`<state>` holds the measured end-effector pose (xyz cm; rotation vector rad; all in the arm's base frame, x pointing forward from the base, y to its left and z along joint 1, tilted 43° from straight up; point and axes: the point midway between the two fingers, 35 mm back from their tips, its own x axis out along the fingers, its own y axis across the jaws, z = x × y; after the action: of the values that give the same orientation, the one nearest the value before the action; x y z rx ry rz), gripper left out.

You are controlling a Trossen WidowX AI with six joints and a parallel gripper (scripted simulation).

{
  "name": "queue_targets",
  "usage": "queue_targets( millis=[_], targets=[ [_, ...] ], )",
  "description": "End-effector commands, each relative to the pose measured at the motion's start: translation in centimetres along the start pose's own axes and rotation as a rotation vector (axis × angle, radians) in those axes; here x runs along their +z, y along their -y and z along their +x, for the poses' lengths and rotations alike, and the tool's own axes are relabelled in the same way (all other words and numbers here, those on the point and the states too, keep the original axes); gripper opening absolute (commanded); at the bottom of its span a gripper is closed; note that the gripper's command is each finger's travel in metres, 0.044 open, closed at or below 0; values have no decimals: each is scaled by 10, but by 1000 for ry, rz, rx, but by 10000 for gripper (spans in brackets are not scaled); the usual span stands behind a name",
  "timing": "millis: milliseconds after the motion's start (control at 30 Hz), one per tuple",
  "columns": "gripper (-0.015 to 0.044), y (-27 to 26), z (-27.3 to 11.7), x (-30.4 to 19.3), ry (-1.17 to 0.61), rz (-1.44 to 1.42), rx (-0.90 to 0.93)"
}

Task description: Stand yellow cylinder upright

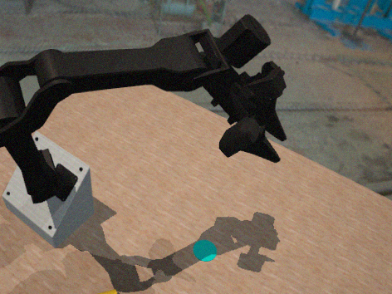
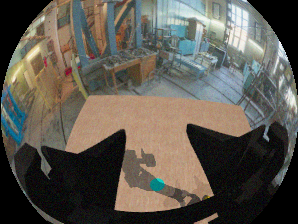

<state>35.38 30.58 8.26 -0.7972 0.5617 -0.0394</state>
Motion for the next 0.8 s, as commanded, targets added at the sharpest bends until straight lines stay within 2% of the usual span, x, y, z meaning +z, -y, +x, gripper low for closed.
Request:
queue_targets(
  millis=[0, 367, 767],
  targets=[
    [309, 32, 15, -23, -94, -99, -9],
    [309, 127, 39, -115, -423, -383, 34],
    [309, 205, 12, -226, -779, -614, 227]
  ],
)
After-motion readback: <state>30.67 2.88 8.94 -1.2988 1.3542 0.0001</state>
